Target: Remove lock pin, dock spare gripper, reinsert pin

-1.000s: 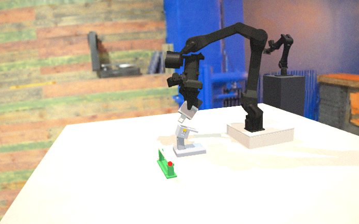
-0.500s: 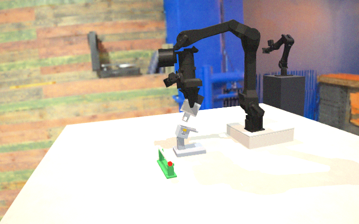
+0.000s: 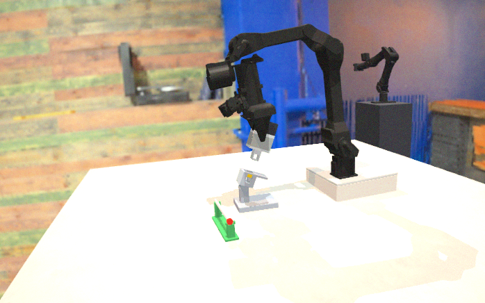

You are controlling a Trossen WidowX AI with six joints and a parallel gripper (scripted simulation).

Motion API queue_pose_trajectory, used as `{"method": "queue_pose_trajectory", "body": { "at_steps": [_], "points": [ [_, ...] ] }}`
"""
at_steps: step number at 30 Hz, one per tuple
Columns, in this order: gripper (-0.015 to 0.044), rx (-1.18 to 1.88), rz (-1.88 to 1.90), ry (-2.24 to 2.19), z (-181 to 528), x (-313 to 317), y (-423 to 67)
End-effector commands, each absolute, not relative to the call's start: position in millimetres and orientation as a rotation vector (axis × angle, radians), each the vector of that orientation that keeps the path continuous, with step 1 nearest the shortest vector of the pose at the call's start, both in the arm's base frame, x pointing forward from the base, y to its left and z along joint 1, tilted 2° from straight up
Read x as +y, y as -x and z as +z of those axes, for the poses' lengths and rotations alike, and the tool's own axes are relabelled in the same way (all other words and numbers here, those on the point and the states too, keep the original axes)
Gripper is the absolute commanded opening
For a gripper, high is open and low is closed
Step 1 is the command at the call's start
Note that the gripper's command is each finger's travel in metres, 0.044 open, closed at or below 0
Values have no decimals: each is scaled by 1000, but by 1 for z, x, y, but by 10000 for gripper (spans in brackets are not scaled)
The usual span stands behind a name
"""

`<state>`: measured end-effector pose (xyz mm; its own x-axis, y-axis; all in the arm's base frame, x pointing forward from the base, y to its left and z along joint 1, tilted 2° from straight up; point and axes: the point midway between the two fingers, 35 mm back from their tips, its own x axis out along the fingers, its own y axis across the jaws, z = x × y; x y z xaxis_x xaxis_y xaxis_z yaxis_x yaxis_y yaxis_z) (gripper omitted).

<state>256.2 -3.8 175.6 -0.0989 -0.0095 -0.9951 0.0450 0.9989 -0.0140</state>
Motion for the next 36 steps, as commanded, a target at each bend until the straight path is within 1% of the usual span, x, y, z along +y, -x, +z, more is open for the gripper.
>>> {"method": "queue_pose_trajectory", "body": {
  "at_steps": [1,36],
  "points": [
    [0,1663,-59,-13,179,-3,-259],
    [0,1653,-60,-13,131,-6,-280]
  ]
}}
